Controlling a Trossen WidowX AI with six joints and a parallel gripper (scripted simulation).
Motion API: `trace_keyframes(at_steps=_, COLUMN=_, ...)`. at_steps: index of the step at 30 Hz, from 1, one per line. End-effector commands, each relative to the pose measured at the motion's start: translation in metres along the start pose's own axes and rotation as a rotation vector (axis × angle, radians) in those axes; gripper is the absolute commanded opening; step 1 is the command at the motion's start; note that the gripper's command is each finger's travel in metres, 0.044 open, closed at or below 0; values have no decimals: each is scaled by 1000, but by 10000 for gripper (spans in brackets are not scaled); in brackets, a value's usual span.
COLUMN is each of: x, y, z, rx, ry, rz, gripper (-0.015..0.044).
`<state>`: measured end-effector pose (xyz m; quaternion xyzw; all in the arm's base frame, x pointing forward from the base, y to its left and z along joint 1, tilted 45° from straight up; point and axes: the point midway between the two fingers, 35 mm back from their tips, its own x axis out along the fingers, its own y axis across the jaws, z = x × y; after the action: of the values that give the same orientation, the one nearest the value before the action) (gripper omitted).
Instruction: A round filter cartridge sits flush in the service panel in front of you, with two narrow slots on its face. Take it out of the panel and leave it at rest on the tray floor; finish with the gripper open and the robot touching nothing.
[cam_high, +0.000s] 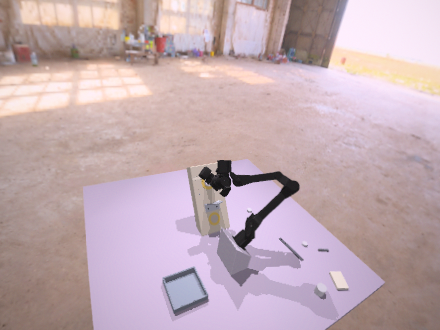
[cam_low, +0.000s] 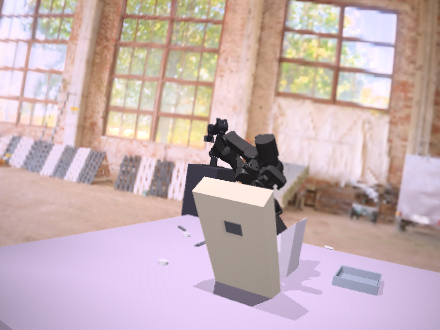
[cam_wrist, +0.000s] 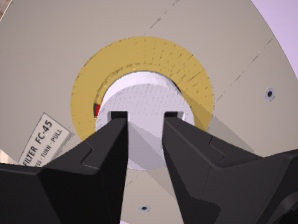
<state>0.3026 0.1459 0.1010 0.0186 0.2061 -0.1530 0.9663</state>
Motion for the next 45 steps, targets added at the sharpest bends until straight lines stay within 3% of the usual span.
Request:
trace_keyframes(at_steps=1, x=-18, y=3, z=-2, rx=8, ry=9, rz=16, gripper=0)
trace_keyframes(at_steps=9, x=-50, y=-1, z=0, rx=22, ry=-3, rz=19, gripper=0)
trace_keyframes(at_steps=36, x=-38, y=-58, z=-51, rx=21, ry=-3, rz=19, gripper=0)
trace_keyframes(at_steps=39, x=-39, y=-54, z=-48, rx=20, ry=-4, rz=13, gripper=79)
trace_keyframes(at_steps=45, x=-39, y=-54, z=-48, rx=20, ry=-4, rz=13, gripper=88)
